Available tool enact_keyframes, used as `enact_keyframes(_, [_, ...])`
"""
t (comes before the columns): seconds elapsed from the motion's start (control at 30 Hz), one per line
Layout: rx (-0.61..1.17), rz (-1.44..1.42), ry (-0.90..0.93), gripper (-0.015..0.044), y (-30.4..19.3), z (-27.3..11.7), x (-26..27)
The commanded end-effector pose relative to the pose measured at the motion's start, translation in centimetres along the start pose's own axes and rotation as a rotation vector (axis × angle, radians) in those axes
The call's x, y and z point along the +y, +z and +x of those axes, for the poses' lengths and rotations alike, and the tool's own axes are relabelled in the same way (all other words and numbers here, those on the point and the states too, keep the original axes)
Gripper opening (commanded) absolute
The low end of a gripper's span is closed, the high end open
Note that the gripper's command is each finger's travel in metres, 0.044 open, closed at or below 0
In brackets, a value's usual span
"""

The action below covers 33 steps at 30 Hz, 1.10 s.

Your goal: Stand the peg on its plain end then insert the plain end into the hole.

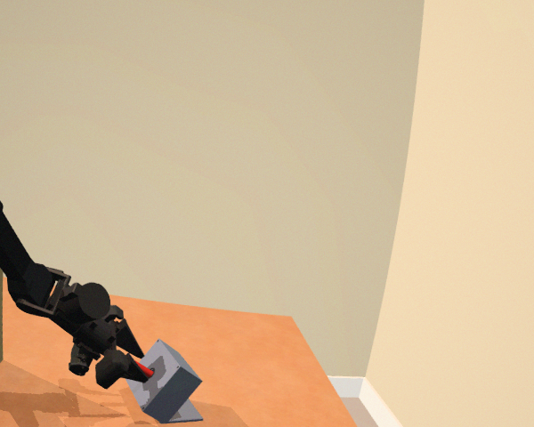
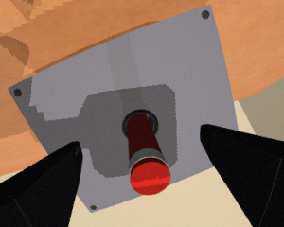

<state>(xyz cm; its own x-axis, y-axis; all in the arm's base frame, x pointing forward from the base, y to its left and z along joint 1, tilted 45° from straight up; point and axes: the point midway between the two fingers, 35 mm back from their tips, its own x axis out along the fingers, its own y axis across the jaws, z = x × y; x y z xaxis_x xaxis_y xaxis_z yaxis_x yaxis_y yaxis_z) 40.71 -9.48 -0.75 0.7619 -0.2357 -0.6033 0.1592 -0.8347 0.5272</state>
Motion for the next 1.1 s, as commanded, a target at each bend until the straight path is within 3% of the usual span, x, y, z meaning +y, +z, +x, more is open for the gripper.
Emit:
enact_keyframes(0.0, [0.0, 0.0, -0.001, 0.042, 0.0, -0.1, 0.0])
enact_keyframes(0.03, [0.0, 0.0, -0.001, 0.044, 0.0, -0.2, 0.0])
enact_keyframes(1.07, [0.004, -0.002, -0.001, 0.044, -0.5, -3.3, 0.4])
